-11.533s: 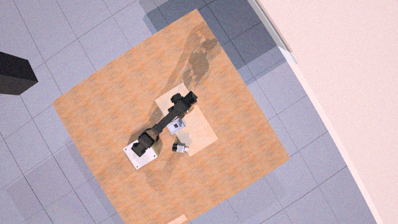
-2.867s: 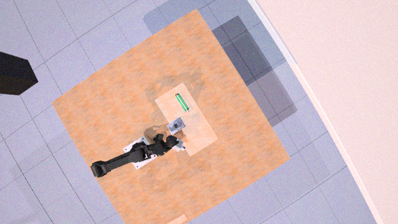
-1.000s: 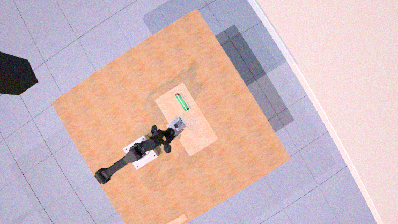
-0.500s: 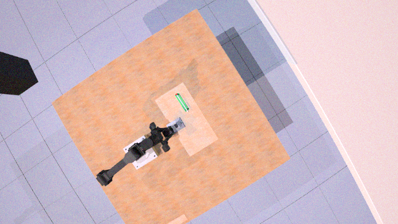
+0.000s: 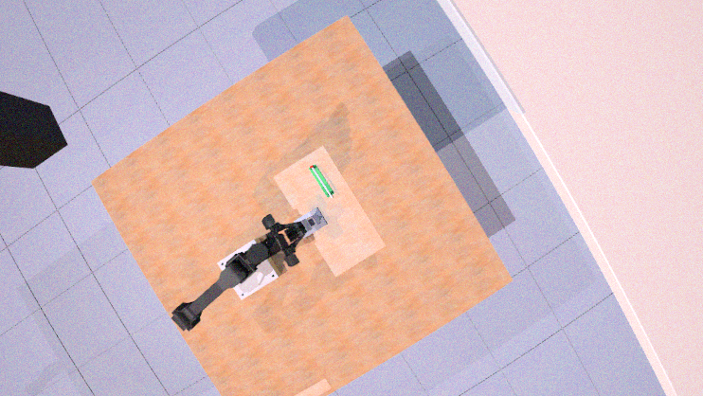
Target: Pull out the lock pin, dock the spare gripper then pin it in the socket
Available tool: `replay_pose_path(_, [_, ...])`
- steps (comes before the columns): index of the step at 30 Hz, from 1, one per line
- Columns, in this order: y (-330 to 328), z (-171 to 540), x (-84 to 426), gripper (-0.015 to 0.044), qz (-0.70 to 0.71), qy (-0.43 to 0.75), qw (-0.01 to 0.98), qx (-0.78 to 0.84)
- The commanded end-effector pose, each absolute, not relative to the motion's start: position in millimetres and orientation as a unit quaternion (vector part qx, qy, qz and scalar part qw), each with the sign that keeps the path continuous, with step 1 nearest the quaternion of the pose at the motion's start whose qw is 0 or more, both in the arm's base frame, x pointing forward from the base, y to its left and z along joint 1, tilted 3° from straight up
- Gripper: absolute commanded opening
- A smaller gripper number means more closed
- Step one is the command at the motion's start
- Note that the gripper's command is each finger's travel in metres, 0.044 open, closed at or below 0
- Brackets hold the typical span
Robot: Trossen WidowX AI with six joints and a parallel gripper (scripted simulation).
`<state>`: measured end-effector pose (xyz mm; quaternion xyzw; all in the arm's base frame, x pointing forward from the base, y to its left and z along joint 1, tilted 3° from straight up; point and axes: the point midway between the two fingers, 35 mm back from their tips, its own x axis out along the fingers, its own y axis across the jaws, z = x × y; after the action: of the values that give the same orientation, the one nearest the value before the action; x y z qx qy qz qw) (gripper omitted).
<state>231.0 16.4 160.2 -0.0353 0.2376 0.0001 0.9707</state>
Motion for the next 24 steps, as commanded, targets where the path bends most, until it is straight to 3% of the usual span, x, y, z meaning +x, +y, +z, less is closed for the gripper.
replay_pose_path(1, [16.3, 160.4, 234.3, 0.0, -0.003, 0.231, 0.973, -0.028])
replay_pose_path(24, [15.0, 129.2, 245.7, 0.0, -0.003, 0.23, 0.973, -0.026])
